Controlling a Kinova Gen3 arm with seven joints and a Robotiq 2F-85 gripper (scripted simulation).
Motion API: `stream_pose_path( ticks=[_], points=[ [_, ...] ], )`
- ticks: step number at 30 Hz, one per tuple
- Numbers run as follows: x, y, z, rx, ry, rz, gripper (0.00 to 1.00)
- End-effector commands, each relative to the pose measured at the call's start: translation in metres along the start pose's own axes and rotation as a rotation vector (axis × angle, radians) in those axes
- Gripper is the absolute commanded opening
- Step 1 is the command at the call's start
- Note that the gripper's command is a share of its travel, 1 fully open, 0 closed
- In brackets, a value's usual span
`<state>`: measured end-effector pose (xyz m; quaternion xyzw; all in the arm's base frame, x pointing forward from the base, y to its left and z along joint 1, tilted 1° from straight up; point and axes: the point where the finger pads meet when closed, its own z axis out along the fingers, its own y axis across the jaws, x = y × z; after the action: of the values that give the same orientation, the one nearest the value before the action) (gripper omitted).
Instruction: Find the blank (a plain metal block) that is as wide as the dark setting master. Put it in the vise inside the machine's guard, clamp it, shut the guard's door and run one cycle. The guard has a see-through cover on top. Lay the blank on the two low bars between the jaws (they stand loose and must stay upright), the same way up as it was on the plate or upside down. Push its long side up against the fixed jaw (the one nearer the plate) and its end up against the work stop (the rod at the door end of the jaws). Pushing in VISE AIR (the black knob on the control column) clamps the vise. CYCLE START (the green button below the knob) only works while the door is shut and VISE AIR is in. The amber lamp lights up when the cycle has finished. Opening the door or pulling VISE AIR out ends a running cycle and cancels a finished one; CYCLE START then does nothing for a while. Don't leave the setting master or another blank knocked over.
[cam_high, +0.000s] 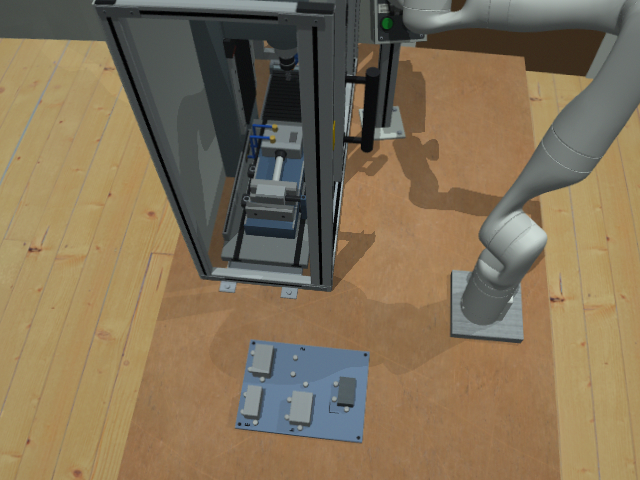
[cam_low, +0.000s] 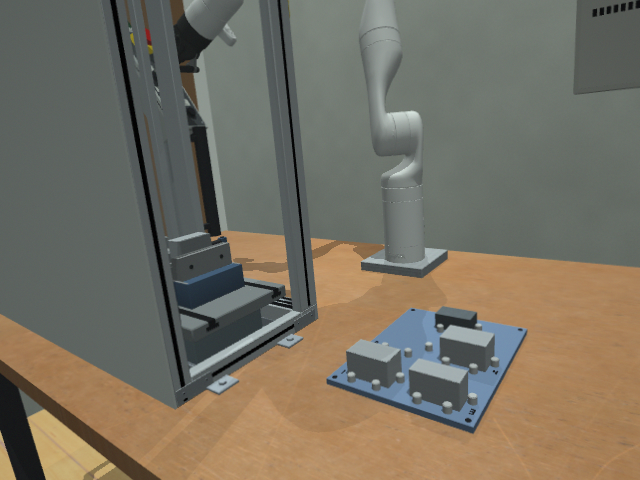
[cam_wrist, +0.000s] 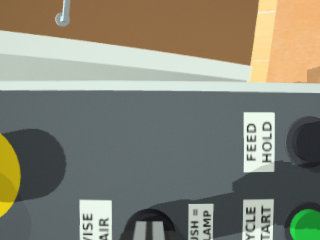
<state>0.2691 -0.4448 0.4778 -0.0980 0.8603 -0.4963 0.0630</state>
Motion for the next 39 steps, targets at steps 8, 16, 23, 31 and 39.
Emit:
stream_pose_path(
  ticks=[8,16,23,31,39],
  points=[
    [0.000,-0.001,0.000,0.001,0.000,0.000,0.10],
    [0.000,-0.001,0.003,0.001,0.000,0.000,0.10],
    [0.000,-0.001,0.003,0.001,0.000,0.000,0.10],
    [0.000,0.000,-0.027,0.001,0.000,0.000,0.10],
    [0.000,0.000,-0.027,0.001,0.000,0.000,0.10]
  ],
)
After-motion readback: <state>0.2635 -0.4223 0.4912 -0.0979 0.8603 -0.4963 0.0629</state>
